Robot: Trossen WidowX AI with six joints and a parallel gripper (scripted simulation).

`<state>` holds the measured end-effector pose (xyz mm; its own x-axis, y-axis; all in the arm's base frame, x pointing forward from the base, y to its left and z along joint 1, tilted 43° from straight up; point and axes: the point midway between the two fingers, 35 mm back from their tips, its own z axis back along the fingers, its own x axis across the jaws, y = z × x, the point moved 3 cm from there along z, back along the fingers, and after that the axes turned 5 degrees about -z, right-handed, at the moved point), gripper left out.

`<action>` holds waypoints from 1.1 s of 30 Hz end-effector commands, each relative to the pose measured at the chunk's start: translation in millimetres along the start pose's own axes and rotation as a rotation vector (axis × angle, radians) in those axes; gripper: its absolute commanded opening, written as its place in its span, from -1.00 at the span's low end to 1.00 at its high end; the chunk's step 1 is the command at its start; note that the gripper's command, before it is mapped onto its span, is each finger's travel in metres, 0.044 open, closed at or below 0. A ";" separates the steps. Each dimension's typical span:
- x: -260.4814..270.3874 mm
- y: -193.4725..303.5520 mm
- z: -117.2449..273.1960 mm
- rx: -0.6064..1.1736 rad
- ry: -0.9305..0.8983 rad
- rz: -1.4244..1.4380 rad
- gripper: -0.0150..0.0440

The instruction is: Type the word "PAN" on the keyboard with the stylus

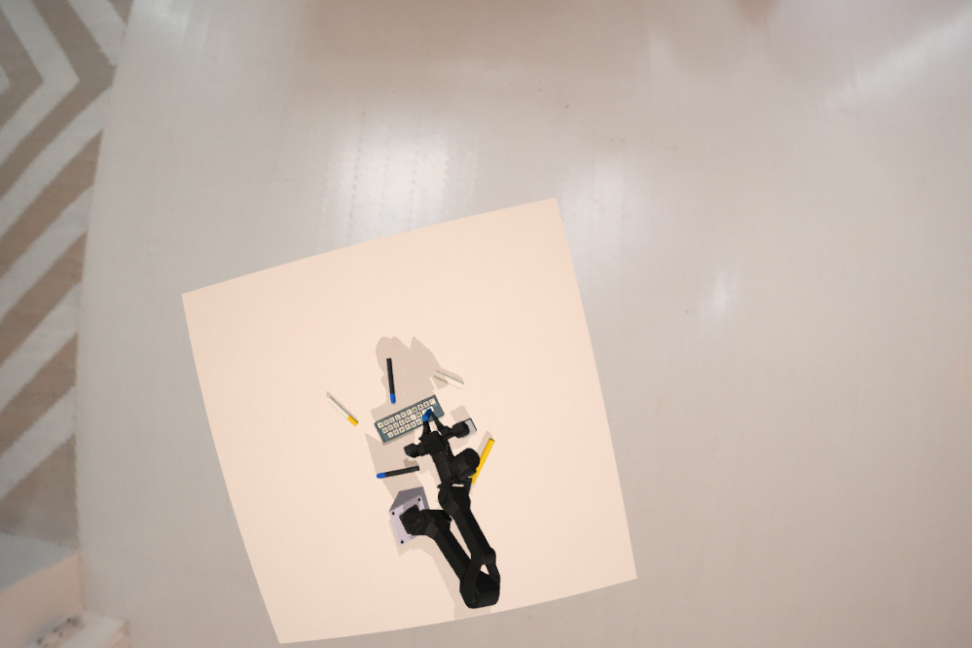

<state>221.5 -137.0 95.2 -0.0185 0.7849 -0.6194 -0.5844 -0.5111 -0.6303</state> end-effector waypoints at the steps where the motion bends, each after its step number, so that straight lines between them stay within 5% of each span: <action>1: 2.0 3.0 -1.6 0.003 -0.009 0.003 -0.22; 33: 1.8 5.2 -2.8 0.003 -0.009 0.003 -0.22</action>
<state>221.6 -139.6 91.8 -0.0215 0.7857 -0.6182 -0.5814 -0.5129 -0.6316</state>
